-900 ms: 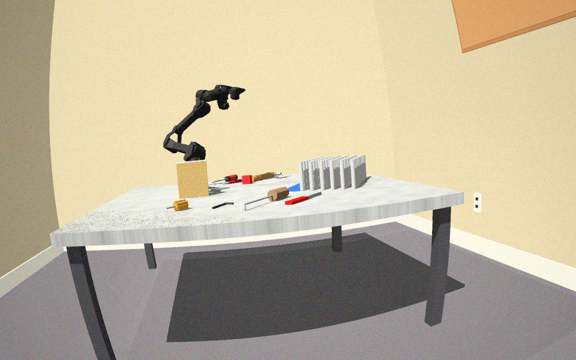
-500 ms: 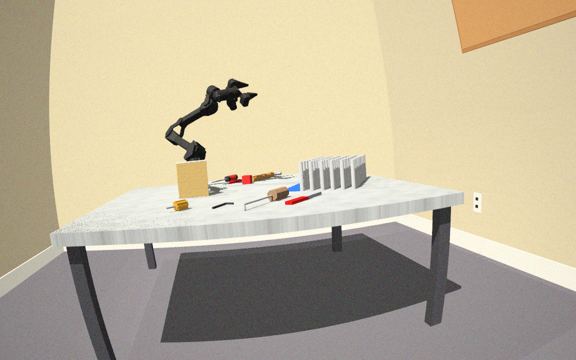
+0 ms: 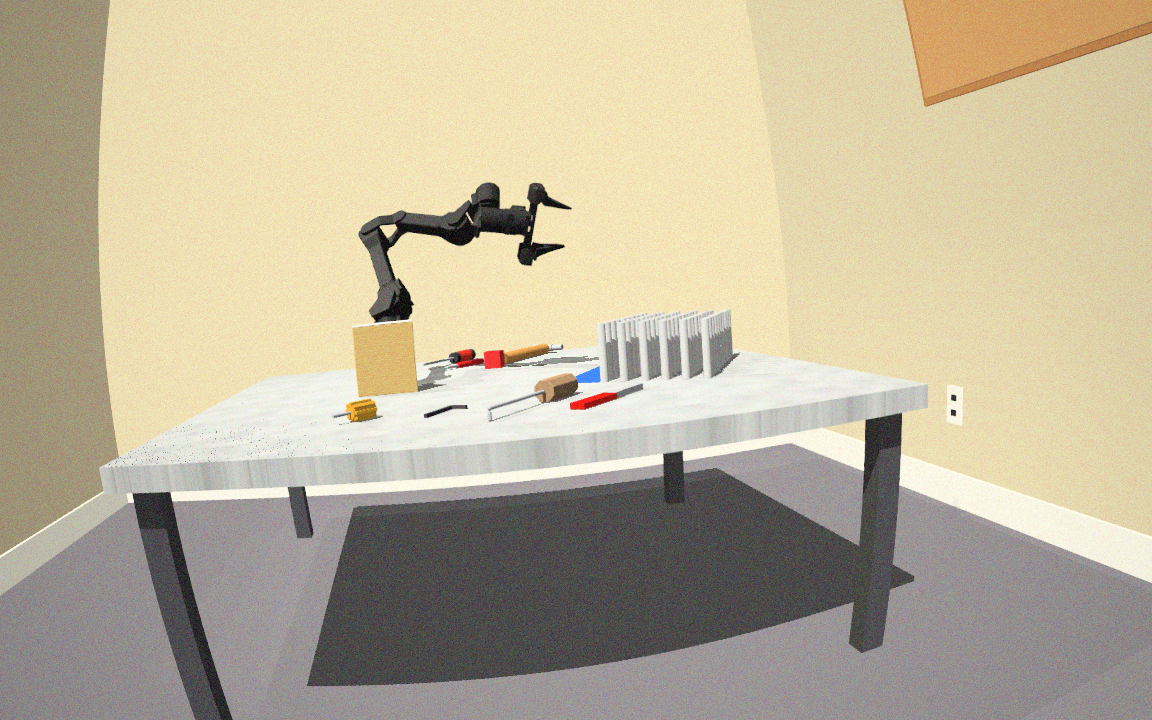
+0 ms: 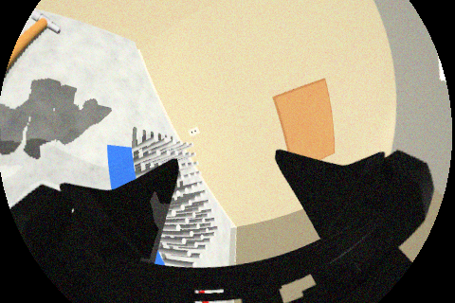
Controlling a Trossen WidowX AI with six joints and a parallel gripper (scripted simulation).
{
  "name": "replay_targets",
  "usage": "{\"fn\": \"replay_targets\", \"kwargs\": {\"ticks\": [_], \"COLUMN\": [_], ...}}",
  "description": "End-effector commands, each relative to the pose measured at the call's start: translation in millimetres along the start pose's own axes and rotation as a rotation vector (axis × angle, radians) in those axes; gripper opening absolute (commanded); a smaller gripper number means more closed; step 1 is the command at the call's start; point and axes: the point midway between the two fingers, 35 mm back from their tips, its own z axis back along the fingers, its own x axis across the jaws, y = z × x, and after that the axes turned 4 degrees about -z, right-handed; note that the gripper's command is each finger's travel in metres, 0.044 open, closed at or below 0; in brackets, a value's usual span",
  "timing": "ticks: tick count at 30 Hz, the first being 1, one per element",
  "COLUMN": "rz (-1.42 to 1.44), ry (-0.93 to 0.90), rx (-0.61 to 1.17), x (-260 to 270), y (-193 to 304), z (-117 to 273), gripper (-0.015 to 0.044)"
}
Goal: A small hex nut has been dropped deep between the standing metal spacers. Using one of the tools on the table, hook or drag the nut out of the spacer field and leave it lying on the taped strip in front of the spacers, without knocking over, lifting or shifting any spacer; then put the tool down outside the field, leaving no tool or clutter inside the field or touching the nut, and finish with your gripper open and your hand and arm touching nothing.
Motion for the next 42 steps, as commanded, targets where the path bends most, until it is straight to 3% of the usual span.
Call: {"fn": "replay_targets", "kwargs": {"ticks": [1, 8, 42], "rz": [-0.312, -0.814, -0.826], "ry": [-0.045, -0.026, -0.024], "rx": [0.148, 0.438, 0.446], "x": [33.5, 100.6, 102.4], "y": [53.9, 140.4, 142.6], "z": [-20.7, -34.6, -34.6], "gripper": [0.044, 0.044, 0.044]}}
